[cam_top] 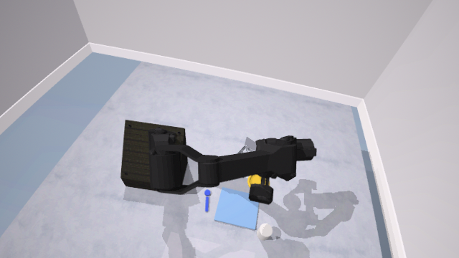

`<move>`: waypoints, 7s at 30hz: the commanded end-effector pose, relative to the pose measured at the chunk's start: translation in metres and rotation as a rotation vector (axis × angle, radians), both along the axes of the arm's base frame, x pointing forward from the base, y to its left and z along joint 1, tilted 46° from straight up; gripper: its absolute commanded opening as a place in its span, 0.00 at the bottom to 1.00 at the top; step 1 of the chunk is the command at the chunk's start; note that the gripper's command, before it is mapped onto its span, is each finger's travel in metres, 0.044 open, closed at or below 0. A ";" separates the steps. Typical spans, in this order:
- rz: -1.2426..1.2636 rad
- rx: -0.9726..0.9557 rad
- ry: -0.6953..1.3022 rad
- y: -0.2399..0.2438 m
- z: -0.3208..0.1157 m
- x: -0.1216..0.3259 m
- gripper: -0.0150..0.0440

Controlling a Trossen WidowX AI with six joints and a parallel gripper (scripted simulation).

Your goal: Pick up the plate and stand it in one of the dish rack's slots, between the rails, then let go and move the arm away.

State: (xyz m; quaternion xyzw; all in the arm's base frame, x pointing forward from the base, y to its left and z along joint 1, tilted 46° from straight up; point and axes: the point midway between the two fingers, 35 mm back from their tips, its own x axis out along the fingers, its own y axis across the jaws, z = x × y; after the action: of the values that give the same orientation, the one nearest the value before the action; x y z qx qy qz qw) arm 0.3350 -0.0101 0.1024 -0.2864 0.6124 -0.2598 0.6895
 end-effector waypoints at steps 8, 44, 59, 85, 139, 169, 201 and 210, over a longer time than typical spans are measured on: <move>0.200 -0.030 0.195 0.013 -0.006 -0.009 0.25; 1.070 -0.167 1.072 0.048 -0.047 -0.054 0.25; 1.428 -0.230 1.439 0.057 -0.061 -0.076 0.25; 1.862 -0.304 1.893 0.064 -0.078 -0.103 0.25; 1.915 0.606 0.663 0.011 -0.189 -0.110 0.25; 1.805 0.459 -0.089 -0.032 -0.174 -0.087 0.25; 1.802 0.443 -0.094 -0.015 -0.191 -0.072 0.25; 1.805 0.437 -0.094 -0.008 -0.197 -0.067 0.25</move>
State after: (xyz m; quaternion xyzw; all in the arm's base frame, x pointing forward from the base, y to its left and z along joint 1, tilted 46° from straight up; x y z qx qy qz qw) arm 0.2678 -0.0207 -0.0923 -0.5103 0.1629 0.4834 0.6924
